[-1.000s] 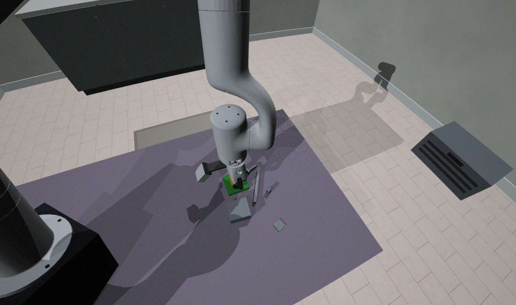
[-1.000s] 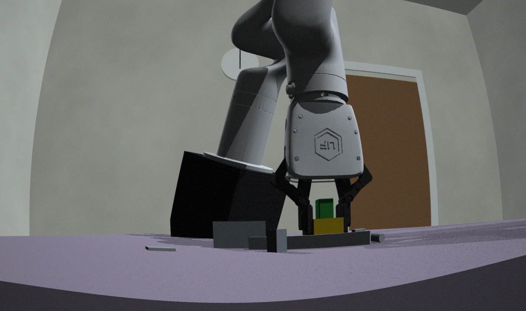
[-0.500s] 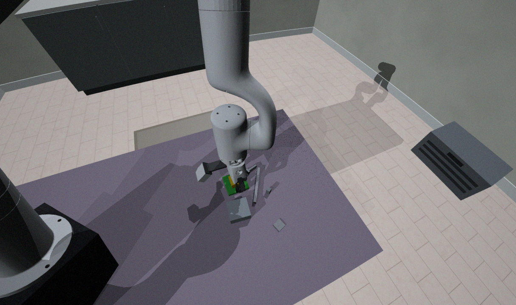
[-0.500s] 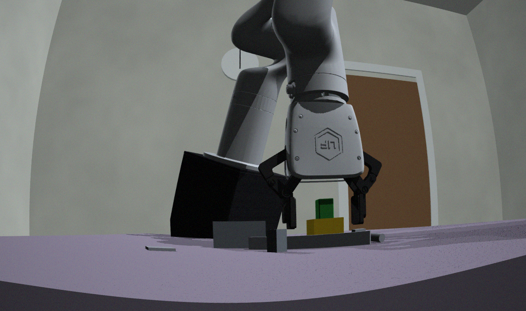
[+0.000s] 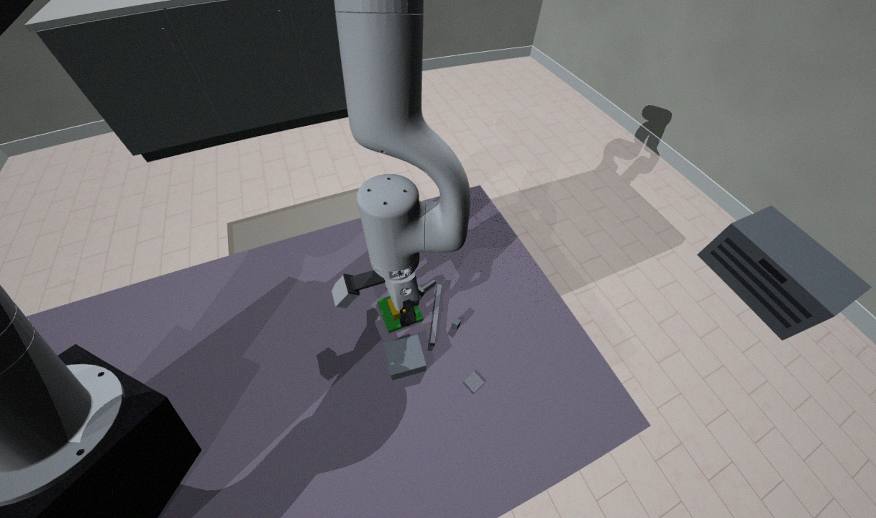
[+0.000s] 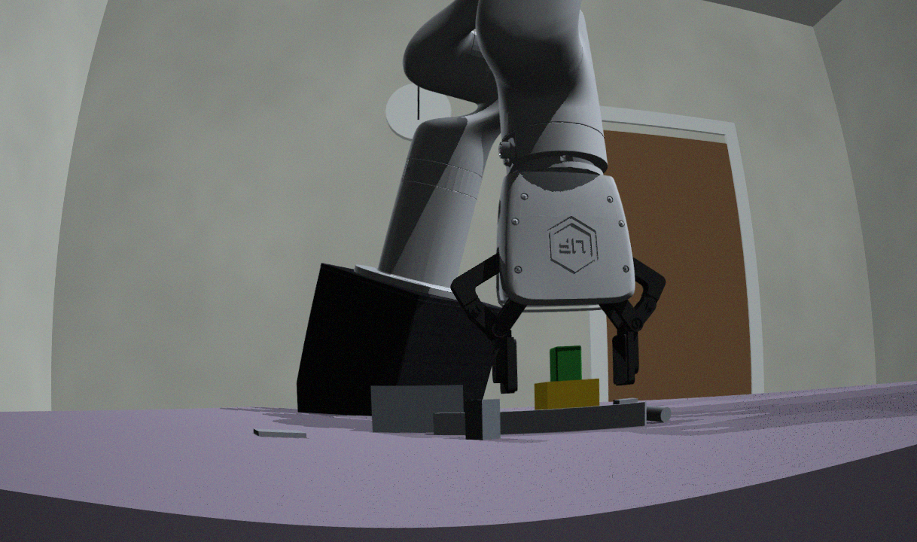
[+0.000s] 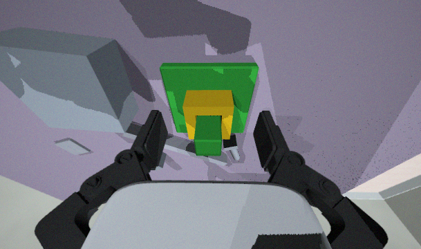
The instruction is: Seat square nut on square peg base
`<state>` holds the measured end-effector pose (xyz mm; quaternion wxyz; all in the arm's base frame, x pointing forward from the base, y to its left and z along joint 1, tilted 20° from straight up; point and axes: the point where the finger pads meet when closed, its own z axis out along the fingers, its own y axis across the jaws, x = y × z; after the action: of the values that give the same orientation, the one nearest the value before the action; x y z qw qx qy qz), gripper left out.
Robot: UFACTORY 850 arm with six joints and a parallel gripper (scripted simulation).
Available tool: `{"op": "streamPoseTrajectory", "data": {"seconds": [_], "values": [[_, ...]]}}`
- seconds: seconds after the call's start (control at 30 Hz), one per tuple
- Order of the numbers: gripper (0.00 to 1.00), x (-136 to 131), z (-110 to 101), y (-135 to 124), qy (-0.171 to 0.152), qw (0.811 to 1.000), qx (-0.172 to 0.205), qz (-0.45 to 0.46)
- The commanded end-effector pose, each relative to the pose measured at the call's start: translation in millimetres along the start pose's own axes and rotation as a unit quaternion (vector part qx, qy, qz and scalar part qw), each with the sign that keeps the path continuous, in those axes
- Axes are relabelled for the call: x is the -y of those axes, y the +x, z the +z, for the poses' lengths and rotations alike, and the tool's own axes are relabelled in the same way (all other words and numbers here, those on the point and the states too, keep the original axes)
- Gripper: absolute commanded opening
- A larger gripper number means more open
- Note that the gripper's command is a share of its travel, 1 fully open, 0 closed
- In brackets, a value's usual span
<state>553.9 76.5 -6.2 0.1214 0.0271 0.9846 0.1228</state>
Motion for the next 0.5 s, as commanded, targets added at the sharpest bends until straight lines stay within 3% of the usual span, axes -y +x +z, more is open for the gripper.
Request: {"op": "streamPoseTrajectory", "data": {"seconds": [0.0, 0.17, 0.47], "values": [[1.0, -1.7, -10.7, -2.7, -0.003, 1.0, 0.001, 0.0], [1.0, -3.7, -26.3, -4.7, -0.007, 1.0, 0.001, 0.0], [1.0, -6.3, -93.1, -5.7, -0.012, 1.0, 0.001, 0.0]]}}
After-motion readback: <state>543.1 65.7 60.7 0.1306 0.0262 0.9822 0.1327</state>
